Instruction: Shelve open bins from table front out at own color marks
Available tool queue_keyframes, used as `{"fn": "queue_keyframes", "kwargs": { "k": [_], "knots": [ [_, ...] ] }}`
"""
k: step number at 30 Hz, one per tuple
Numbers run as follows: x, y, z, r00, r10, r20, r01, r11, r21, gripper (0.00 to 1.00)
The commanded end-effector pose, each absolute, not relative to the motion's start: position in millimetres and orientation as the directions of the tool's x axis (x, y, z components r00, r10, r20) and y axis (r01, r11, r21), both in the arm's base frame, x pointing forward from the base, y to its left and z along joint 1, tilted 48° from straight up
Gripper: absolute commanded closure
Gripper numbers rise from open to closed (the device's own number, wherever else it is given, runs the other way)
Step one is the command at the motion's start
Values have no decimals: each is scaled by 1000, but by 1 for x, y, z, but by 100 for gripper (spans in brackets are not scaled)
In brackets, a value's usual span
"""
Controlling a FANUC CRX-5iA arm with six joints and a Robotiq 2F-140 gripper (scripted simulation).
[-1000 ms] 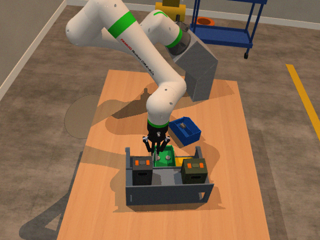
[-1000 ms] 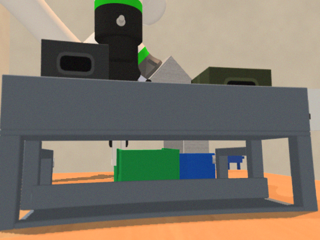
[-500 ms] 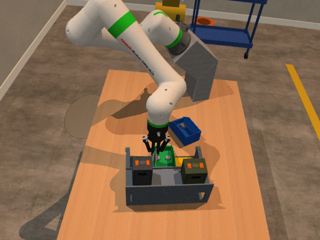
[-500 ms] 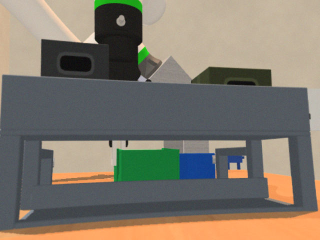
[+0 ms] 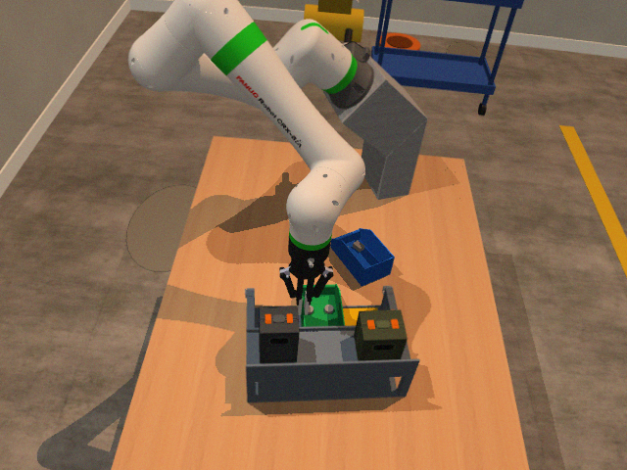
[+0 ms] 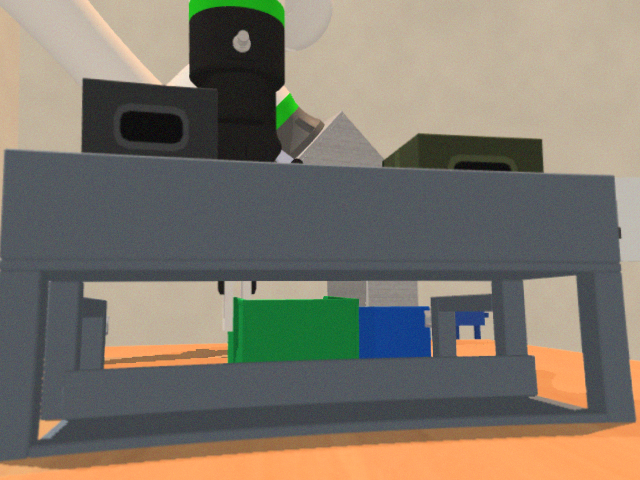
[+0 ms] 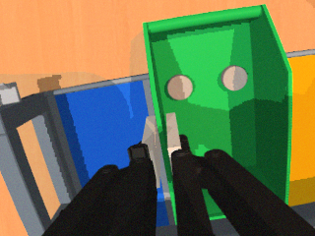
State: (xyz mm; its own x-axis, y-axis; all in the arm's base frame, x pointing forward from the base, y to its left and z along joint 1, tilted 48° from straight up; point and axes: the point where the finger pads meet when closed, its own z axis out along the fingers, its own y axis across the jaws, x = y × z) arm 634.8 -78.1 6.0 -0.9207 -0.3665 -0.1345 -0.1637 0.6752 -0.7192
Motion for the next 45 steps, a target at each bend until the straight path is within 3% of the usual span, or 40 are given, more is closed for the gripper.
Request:
{"fn": "queue_keyframes", "kwargs": {
  "k": [1,45],
  "knots": [
    [635,-78,6,-921,-367,-135,-164,675,-719,94],
    [628,-67,18,-921,-367,-135,-164,675,-719,94]
  ]
}}
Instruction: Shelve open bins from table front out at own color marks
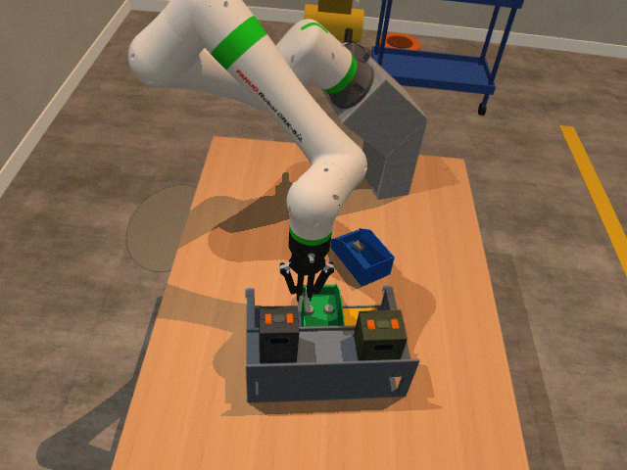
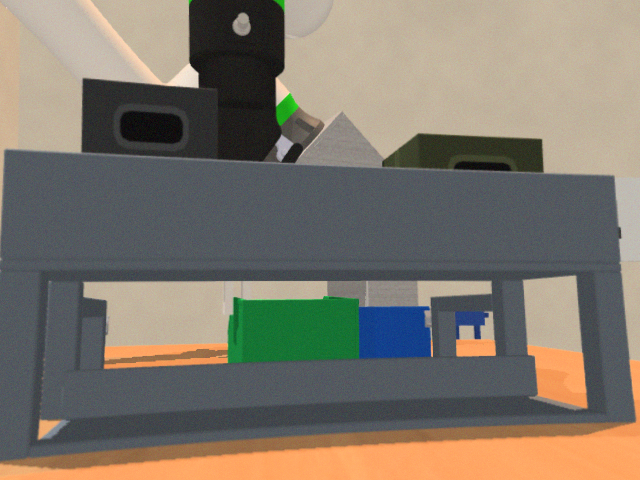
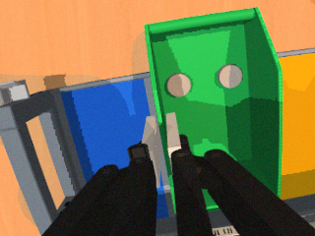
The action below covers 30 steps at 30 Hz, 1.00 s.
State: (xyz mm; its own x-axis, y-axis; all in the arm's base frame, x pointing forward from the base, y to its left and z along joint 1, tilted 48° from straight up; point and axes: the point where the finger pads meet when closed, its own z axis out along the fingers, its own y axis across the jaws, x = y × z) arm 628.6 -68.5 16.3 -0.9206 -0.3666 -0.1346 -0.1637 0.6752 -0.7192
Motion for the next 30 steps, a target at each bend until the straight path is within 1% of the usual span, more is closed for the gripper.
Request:
{"fn": "queue_keyframes", "kwargs": {
  "k": [1,30],
  "knots": [
    [627,-66,19,-921,-367,-135,-164,675,-719,94],
    [609,-38,49,-921,-367,-135,-164,675,-719,94]
  ]
}}
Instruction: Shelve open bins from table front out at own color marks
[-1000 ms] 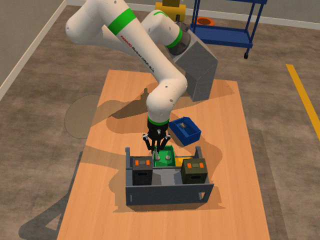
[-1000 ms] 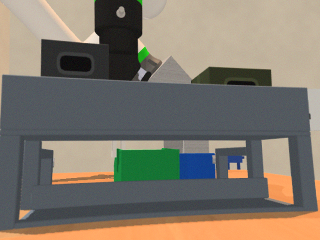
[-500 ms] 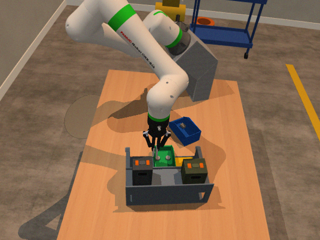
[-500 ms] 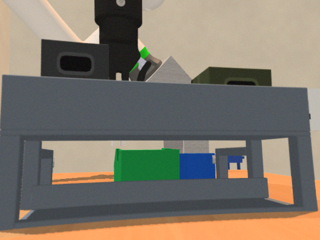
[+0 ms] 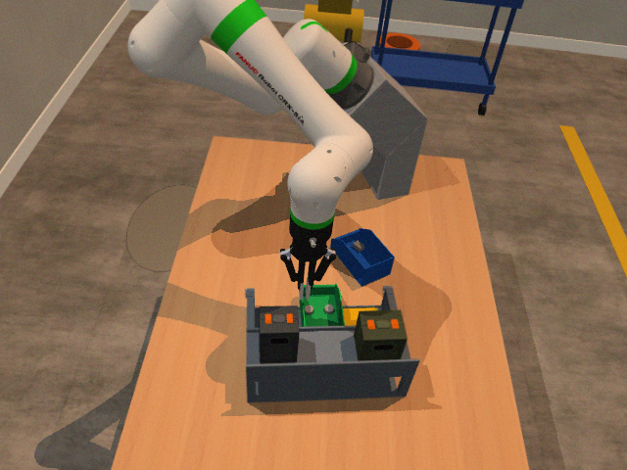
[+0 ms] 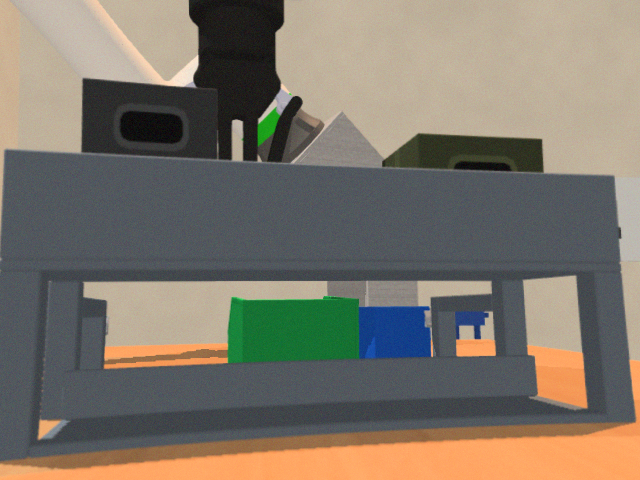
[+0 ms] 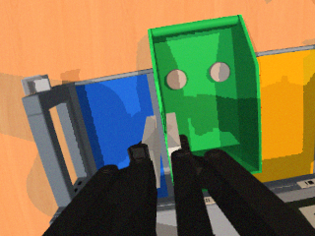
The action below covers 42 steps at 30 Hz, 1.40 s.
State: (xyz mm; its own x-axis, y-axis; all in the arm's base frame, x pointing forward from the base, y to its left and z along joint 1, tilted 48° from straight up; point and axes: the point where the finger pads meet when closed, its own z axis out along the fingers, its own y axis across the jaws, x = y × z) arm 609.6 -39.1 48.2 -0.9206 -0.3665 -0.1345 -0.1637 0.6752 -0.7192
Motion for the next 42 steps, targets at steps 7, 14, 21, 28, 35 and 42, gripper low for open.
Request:
{"fn": "queue_keyframes", "kwargs": {
  "k": [7,14,21,28,35,42],
  "knots": [
    [605,-31,56,-921,-367,-135,-164,675,-719,94],
    [601,-25,63,-921,-367,-135,-164,675,-719,94],
    [599,-22,67,-921,-367,-135,-164,675,-719,94],
    [596,-18,71,-921,-367,-135,-164,675,-719,94],
    [595,-17,72,-921,-367,-135,-164,675,-719,94],
    [595,-16,73,-921,-367,-135,-164,675,-719,94]
  ]
}}
